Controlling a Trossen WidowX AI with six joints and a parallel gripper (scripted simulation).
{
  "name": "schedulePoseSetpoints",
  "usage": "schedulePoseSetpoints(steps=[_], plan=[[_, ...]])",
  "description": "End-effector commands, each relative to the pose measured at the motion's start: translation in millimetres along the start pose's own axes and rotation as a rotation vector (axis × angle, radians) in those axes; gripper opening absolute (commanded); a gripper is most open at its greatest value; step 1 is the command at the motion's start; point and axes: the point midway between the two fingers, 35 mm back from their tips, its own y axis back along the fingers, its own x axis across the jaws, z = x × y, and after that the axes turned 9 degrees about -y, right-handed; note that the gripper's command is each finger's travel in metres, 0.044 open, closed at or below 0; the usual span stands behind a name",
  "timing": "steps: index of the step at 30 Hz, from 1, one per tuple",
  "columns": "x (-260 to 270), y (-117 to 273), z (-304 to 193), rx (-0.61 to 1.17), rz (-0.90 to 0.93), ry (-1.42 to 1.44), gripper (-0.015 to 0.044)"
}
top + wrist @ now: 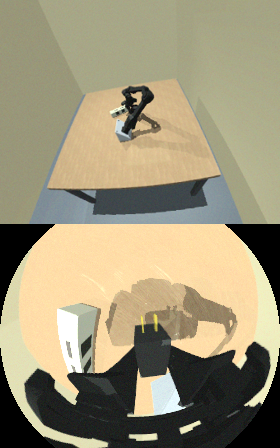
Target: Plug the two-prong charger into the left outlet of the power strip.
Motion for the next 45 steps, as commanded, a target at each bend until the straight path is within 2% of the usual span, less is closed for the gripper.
schedulePoseSetpoints(steps=[1,45], plan=[[6,-3,-10,0.005,0.0,0.088,0.0],[39,-40,-108,0.002,-0.077,0.986,0.0]])
